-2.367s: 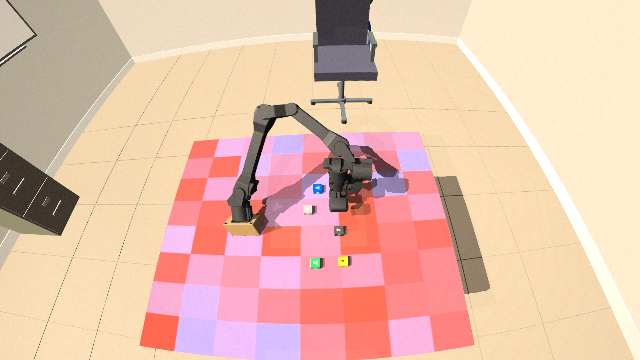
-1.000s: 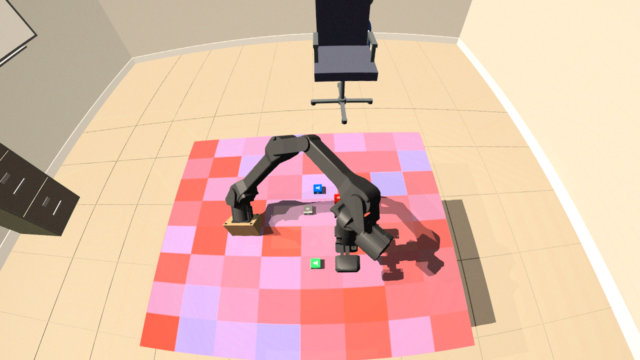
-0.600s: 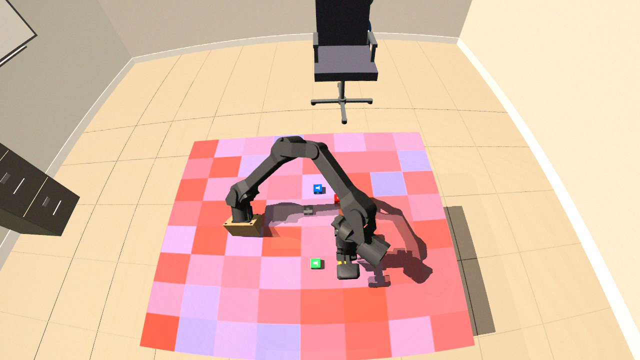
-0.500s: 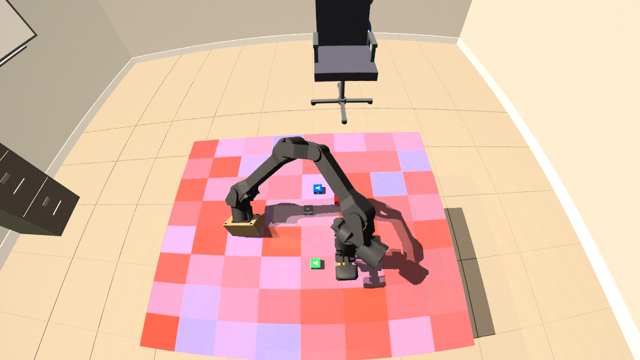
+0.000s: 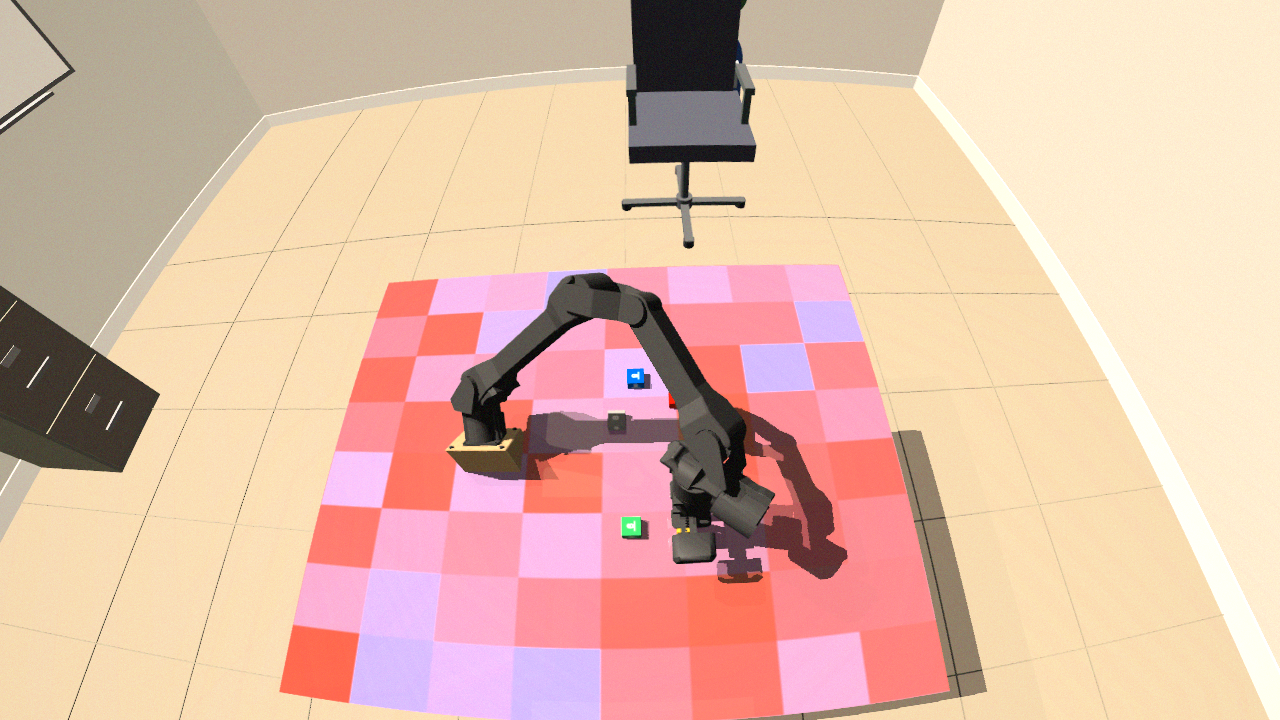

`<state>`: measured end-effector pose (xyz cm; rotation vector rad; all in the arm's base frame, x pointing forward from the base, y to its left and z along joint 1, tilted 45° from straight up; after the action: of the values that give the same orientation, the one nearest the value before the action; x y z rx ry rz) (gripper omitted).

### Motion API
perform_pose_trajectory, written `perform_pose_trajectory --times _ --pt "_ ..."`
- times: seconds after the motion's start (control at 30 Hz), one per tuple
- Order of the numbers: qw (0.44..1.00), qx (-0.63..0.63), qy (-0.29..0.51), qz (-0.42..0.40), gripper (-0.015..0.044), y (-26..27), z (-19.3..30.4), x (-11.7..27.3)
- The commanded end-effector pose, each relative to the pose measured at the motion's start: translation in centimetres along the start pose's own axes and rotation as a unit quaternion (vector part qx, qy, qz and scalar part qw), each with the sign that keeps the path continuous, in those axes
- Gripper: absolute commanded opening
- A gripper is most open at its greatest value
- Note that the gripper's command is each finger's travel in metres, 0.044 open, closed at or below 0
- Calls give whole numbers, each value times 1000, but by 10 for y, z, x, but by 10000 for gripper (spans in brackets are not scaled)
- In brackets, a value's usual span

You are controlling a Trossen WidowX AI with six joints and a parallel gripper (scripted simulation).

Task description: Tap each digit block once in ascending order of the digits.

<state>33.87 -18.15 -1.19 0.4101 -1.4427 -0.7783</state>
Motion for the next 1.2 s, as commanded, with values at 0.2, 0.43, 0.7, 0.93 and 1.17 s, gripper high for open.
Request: perform_pose_trajectory --times 0.2,0.43,0.7,0.93,1.17 --pt "1000 -2 1 -3 20 1 1 -15" --pt "1000 -1 1 -1 20 0 0 2" --pt "1000 -2 1 -1 20 0 -1 24" --pt "1000 -2 1 0 20 0 0 96" --pt "1000 -4 1 1 20 -7 15 97"
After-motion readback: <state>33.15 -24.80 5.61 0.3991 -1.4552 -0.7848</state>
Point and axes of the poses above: the point midway between the two fingers, 35 mm back from their tips, its own x axis back along the fingers, its own y axis across the jaws, z = x × y, the point moved 10 cm from there along x, back along the fingers, and after that the axes turned 12 degrees about -x, right-handed, at the moved point
